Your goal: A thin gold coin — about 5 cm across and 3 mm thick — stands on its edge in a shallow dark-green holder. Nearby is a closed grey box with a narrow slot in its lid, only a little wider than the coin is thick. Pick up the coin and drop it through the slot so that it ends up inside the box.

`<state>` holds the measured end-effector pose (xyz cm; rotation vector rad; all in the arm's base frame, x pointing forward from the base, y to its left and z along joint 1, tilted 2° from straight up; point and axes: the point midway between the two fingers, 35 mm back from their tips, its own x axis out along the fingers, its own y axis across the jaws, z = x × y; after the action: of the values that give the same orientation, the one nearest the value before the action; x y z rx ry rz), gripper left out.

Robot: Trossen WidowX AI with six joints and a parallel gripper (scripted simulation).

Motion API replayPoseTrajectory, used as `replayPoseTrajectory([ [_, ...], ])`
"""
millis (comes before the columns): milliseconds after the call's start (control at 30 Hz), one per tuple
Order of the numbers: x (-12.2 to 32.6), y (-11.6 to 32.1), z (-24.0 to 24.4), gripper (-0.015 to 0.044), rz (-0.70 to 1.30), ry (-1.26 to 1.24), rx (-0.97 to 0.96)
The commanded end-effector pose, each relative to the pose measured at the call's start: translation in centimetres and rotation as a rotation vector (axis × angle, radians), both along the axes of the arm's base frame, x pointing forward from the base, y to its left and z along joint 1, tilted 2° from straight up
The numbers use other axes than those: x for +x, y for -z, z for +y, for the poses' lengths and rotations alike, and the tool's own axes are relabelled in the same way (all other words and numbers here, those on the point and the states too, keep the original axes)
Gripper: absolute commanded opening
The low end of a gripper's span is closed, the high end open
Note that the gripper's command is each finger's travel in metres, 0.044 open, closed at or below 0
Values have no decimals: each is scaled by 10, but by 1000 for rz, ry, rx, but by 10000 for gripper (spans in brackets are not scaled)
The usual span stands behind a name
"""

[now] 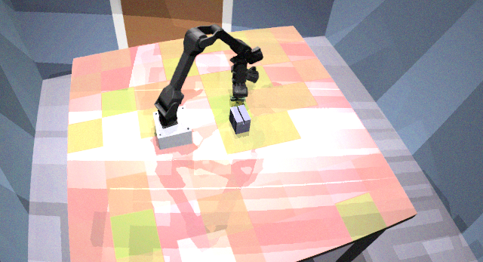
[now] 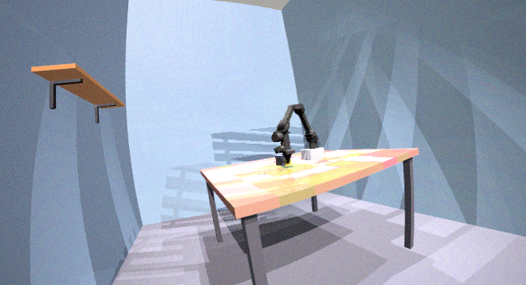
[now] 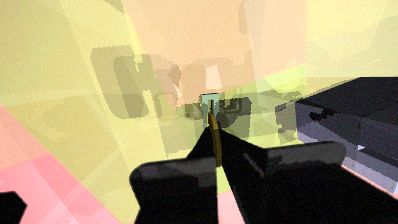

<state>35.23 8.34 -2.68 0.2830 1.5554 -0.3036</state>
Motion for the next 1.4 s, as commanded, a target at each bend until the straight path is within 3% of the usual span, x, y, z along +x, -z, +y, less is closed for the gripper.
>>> replayPoseTrajectory([
  [0,4,-16,1,0,-15,3,9],
  [967,0,-80,-6,0,4,13,10],
  [1367,-3,-80,-6,0,1,404,7],
])
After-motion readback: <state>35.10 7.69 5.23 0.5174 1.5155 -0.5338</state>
